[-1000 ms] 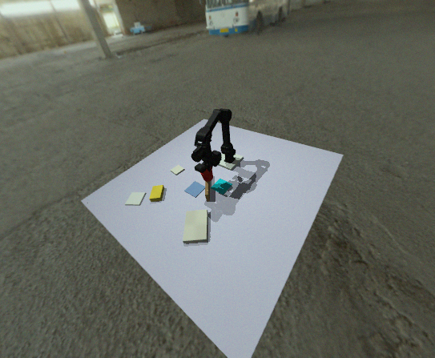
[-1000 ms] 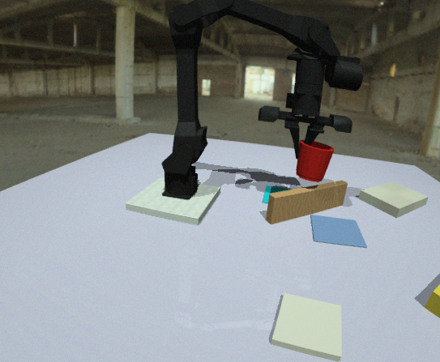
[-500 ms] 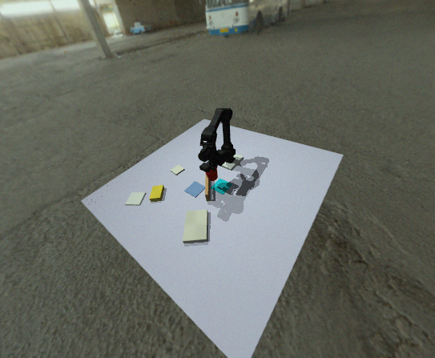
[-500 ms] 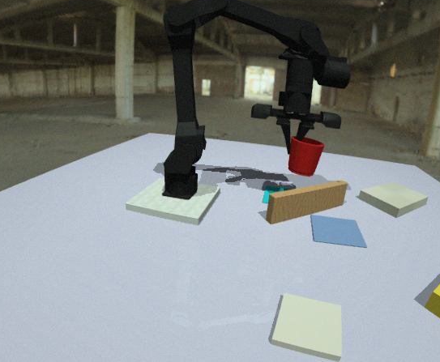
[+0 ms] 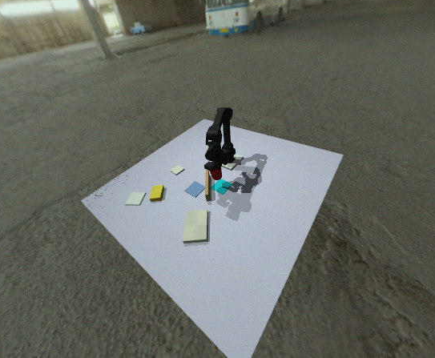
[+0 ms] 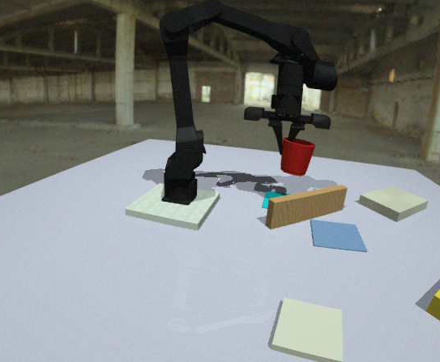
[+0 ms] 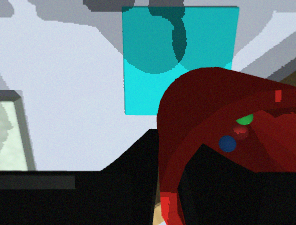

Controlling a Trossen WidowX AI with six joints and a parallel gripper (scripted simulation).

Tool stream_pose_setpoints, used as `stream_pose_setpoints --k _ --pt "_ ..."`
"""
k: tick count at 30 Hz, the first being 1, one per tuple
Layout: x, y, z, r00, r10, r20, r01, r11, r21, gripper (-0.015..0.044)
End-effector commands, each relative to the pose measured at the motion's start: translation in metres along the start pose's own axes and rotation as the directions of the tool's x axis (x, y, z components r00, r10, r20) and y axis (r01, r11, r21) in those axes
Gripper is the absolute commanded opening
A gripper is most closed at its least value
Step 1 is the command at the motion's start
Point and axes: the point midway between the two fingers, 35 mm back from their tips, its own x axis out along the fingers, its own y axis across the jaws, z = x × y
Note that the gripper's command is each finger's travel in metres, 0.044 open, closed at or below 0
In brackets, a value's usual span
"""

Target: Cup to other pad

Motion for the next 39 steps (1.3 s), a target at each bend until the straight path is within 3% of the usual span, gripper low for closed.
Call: stream_pose_setpoints --k 1,39 --pt "-0.003 0.006 0.006 1.000 -0.007 0.009 0.007 1.000 0.006 0.0000" --pt "0.028 0.011 0.013 1.000 -0.007 0.010 0.007 1.000 0.006 0.0000"
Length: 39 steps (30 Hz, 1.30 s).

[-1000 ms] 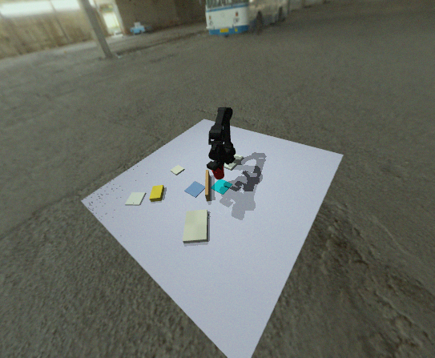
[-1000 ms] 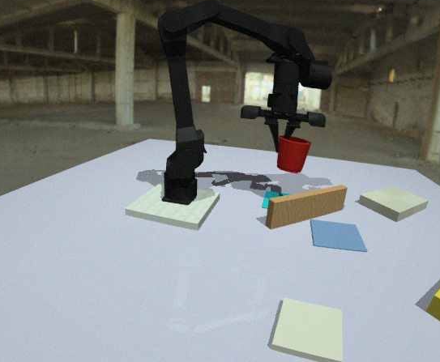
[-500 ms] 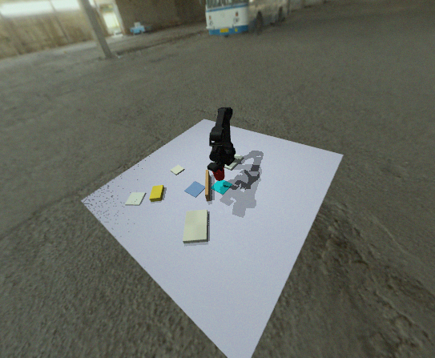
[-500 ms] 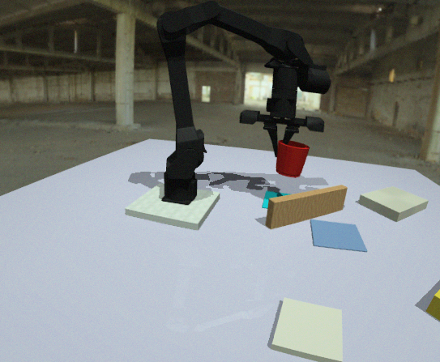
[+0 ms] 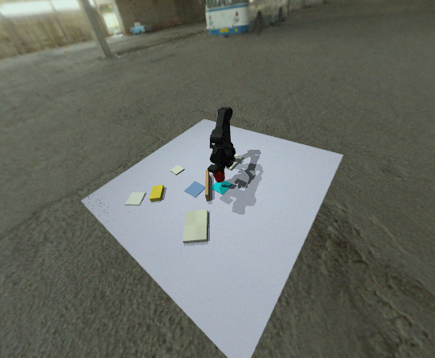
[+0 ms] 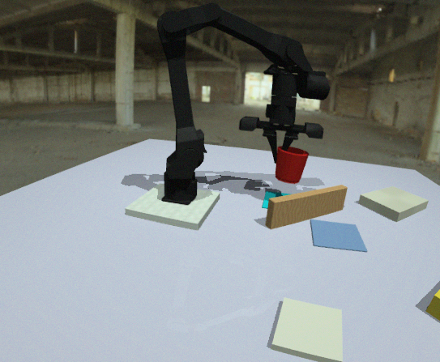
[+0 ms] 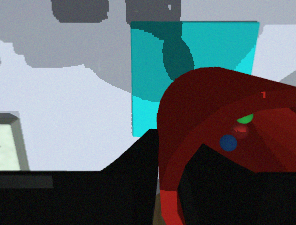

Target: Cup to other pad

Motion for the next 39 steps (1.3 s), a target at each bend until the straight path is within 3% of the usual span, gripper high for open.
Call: stream_pose_setpoints --k 1,39 --pt "0.005 0.000 0.001 1.000 0.003 0.004 -0.003 1.000 0.006 0.0000" --pt "0.049 0.002 0.002 1.000 0.003 0.005 -0.003 1.000 0.006 0.0000"
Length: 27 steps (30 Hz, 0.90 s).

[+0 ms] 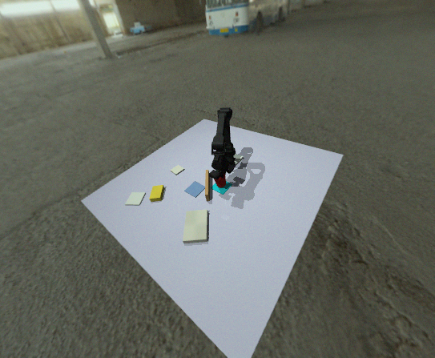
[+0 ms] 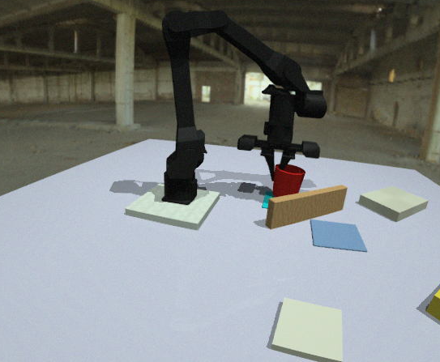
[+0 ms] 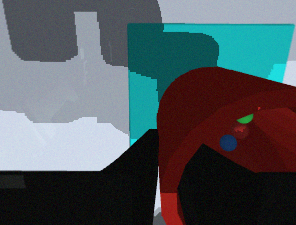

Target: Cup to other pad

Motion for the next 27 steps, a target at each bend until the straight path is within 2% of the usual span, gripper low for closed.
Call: stream_pose_setpoints --k 1,19,24,27 --pt "0.0056 0.0008 0.0008 1.000 0.005 0.003 -0.005 1.000 0.006 0.0000" --pt "0.0075 0.0011 -0.0001 1.000 0.002 -0.001 -0.002 1.000 0.000 0.0000" --pt "0.0075 0.0011 -0.0001 1.000 0.002 -0.001 -0.002 1.000 0.000 0.0128" --pt "0.0075 0.0011 -0.0001 1.000 0.002 -0.001 -0.002 1.000 0.000 0.0128"
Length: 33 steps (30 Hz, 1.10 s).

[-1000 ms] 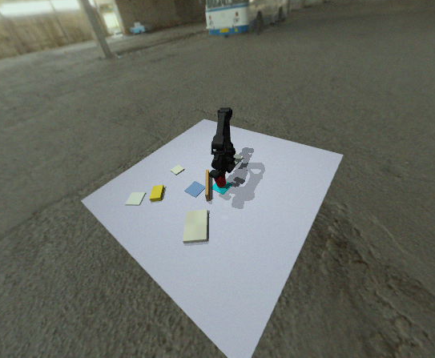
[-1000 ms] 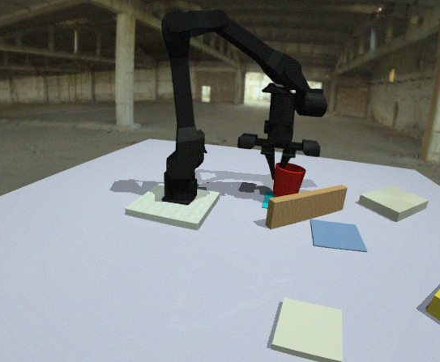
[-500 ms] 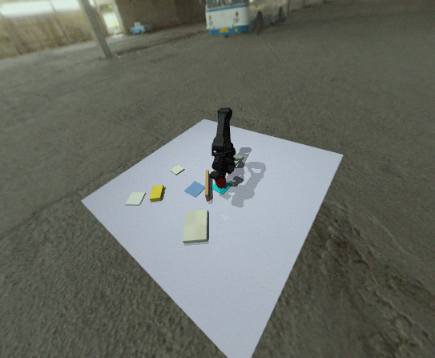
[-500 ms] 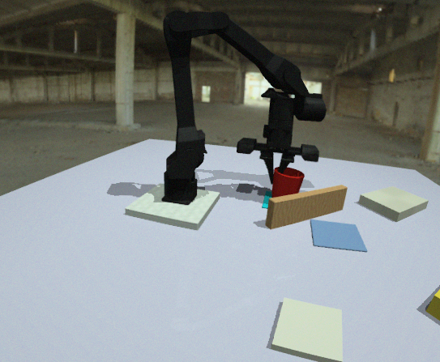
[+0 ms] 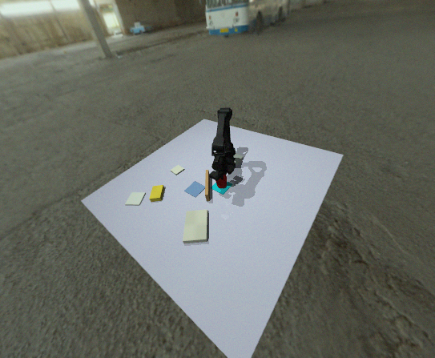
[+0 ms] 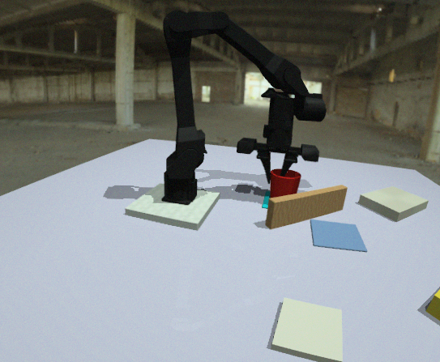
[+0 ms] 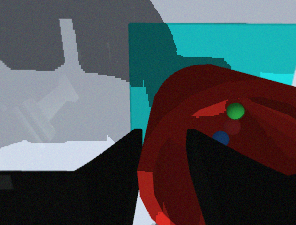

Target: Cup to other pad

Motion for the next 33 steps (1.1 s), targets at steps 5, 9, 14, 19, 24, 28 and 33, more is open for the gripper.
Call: stream_pose_setpoints --k 5,9,14,19,24,28,33 --pt "-0.002 0.000 0.000 1.000 -0.001 0.000 0.001 1.000 0.000 0.0128" --pt "-0.006 -0.001 0.000 1.000 -0.001 0.001 0.001 1.000 0.001 0.0128" --pt "-0.012 -0.001 0.000 1.000 0.000 0.001 0.000 1.000 0.001 0.0128" --pt "-0.018 -0.001 0.000 1.000 0.000 0.002 0.000 1.000 0.002 0.0128" --pt "-0.024 -0.001 0.000 1.000 0.001 0.002 -0.001 1.000 0.003 0.0128" --pt "-0.029 -0.001 0.000 1.000 0.001 0.003 -0.001 1.000 0.004 0.0128" --pt "-0.035 -0.001 0.000 1.000 0.001 0.003 -0.001 1.000 0.004 0.0128"
